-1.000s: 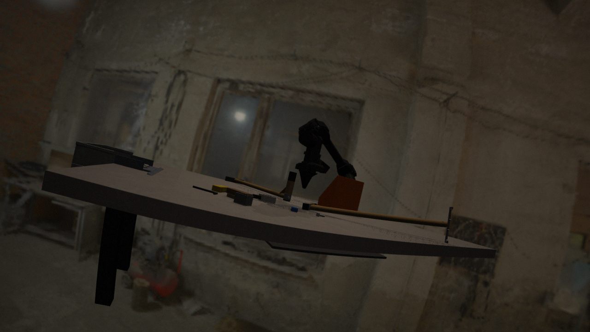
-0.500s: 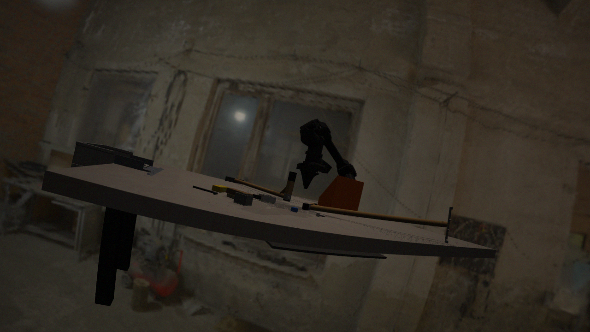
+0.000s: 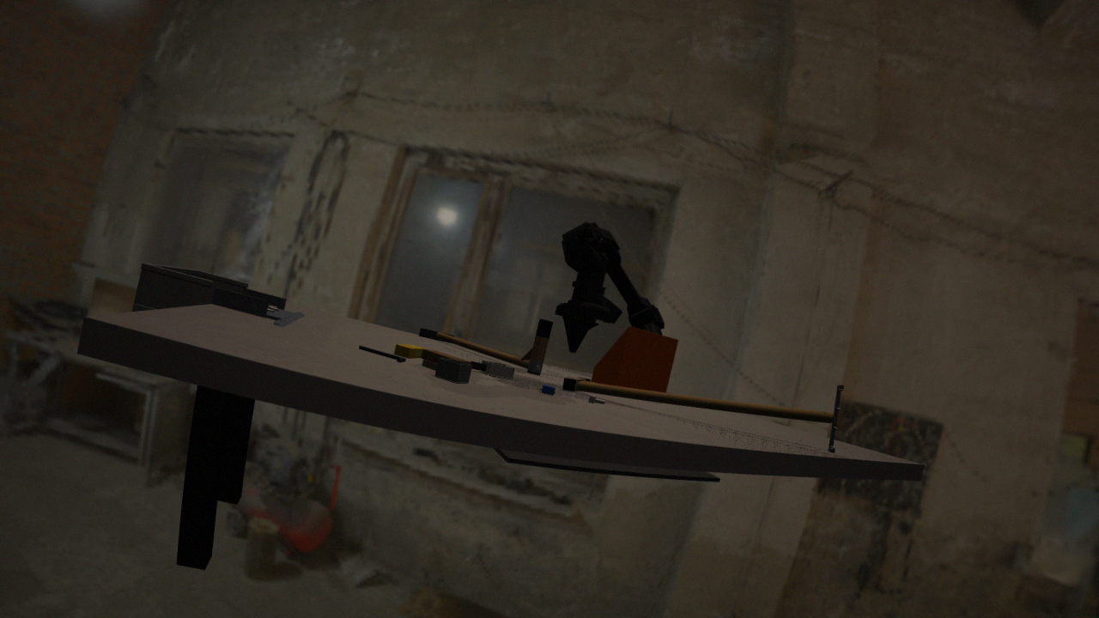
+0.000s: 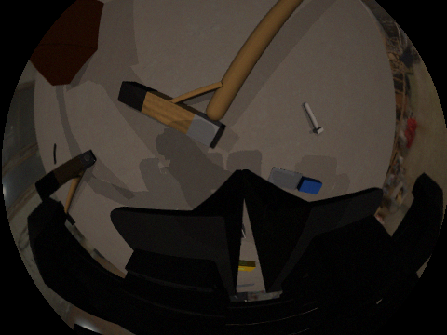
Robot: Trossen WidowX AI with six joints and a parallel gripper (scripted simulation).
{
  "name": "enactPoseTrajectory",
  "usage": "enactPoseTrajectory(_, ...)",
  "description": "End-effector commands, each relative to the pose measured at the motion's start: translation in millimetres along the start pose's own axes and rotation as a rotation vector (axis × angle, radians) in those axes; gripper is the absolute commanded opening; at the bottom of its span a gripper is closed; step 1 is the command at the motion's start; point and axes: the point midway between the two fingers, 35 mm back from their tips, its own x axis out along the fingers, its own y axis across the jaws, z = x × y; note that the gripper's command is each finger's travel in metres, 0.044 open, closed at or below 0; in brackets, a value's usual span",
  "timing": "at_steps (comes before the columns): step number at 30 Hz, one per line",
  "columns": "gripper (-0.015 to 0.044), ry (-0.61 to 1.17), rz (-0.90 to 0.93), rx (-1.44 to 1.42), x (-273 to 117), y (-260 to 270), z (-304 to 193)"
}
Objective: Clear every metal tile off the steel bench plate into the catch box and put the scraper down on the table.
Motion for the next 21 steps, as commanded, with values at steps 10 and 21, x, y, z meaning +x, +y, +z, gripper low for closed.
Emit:
enactPoseTrajectory(10, 0.0, -0.009, 0.004, 0.001, 4, -17, 5)
enactPoseTrajectory(21, 0.0, 0.005, -0.011, 0.018, -32, -16, 0)
